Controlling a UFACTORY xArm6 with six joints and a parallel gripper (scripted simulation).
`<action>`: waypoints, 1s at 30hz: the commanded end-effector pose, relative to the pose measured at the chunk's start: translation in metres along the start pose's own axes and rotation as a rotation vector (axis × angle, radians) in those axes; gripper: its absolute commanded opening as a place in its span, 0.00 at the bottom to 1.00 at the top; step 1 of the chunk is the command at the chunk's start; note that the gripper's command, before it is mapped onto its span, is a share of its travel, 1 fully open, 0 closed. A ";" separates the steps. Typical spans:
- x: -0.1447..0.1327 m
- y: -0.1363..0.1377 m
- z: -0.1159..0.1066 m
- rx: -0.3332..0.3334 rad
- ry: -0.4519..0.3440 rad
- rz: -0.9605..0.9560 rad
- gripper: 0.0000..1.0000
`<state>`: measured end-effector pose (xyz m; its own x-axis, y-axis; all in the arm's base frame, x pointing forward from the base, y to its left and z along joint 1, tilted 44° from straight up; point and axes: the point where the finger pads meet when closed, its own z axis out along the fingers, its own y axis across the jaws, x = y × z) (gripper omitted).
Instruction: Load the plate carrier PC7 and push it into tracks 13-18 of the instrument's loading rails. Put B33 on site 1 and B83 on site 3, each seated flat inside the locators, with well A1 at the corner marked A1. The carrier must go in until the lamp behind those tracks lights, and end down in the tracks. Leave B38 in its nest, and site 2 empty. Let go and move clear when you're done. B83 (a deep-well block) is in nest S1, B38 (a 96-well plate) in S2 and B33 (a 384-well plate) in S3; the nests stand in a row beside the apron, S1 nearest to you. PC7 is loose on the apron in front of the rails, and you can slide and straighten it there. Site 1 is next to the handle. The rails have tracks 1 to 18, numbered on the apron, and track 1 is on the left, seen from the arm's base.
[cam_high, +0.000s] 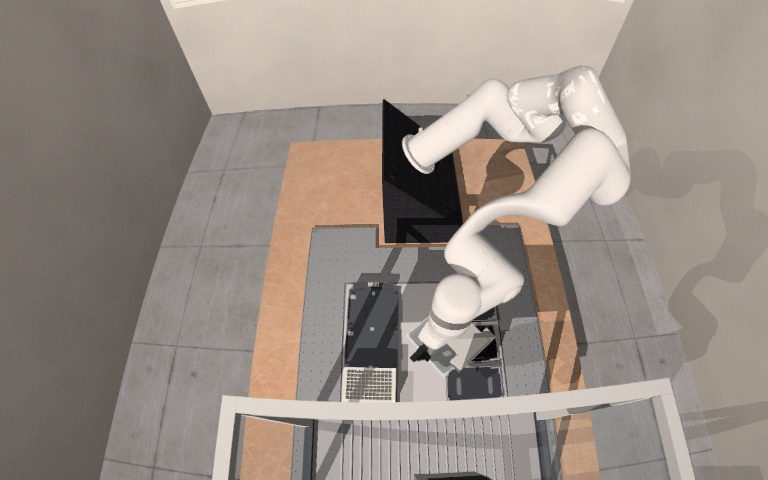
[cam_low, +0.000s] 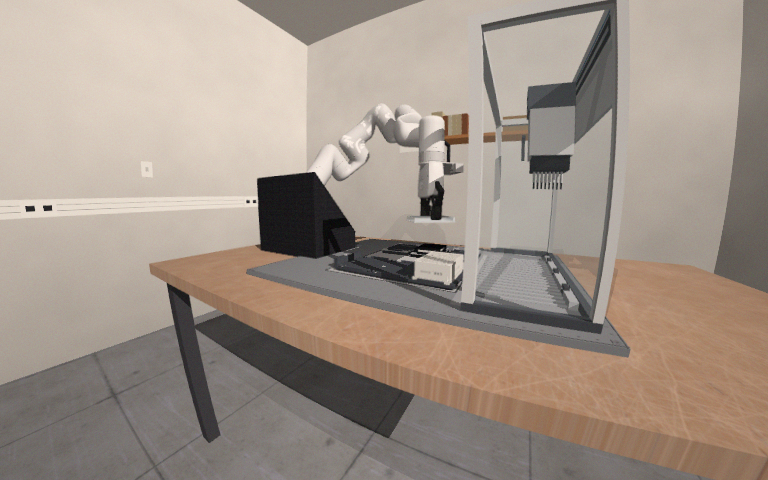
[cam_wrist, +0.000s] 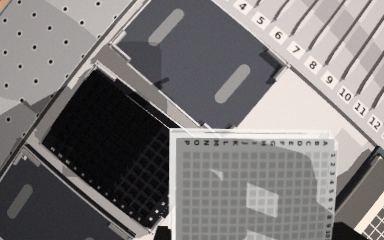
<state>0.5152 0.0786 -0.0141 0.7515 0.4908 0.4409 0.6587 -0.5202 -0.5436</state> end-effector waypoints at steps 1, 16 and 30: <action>-0.023 0.006 -0.002 -0.005 -0.001 0.163 0.00; -0.087 0.019 -0.002 -0.005 0.000 0.596 0.00; -0.146 0.032 -0.002 -0.005 0.000 0.702 0.00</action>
<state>0.4329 -0.0008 -0.0877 0.9991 0.0401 -0.0155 0.0178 -0.7158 -0.6980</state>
